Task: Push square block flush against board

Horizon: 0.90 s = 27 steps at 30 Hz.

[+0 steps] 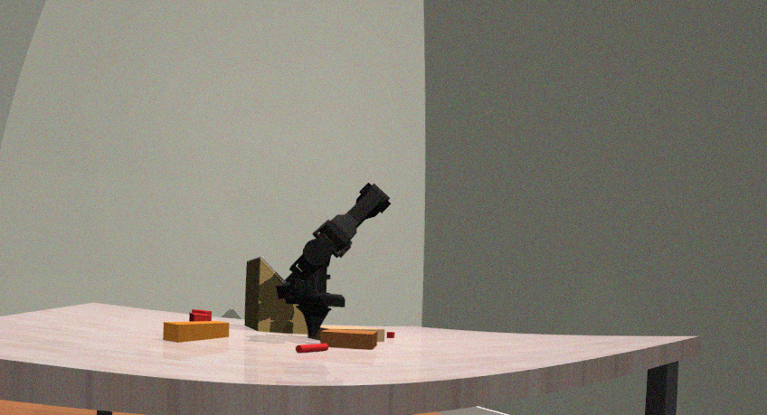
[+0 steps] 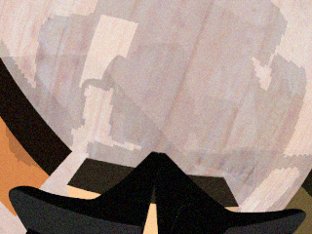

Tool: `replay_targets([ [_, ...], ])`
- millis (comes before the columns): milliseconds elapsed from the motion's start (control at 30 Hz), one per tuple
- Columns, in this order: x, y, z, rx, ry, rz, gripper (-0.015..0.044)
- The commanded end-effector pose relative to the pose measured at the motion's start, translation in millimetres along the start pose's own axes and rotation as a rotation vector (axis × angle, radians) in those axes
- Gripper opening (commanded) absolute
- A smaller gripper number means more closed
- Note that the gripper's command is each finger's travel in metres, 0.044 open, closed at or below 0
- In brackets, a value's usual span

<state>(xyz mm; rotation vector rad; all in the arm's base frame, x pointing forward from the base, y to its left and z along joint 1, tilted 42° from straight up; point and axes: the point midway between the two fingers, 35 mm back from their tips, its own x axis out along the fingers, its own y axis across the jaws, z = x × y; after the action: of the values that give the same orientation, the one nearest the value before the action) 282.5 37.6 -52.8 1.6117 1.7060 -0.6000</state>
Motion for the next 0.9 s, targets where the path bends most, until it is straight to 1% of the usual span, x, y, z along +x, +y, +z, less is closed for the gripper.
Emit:
replay_targets([
  [0, 2.1, -1.5, -2.7, 0.003, 0.007, -0.007, 0.0],
  [333, 2.0, -1.3, -1.1, 0.003, 0.007, -0.007, 0.0],
  [867, 1.7, 0.6, 23.6, 0.002, 0.004, -0.007, 0.0],
])
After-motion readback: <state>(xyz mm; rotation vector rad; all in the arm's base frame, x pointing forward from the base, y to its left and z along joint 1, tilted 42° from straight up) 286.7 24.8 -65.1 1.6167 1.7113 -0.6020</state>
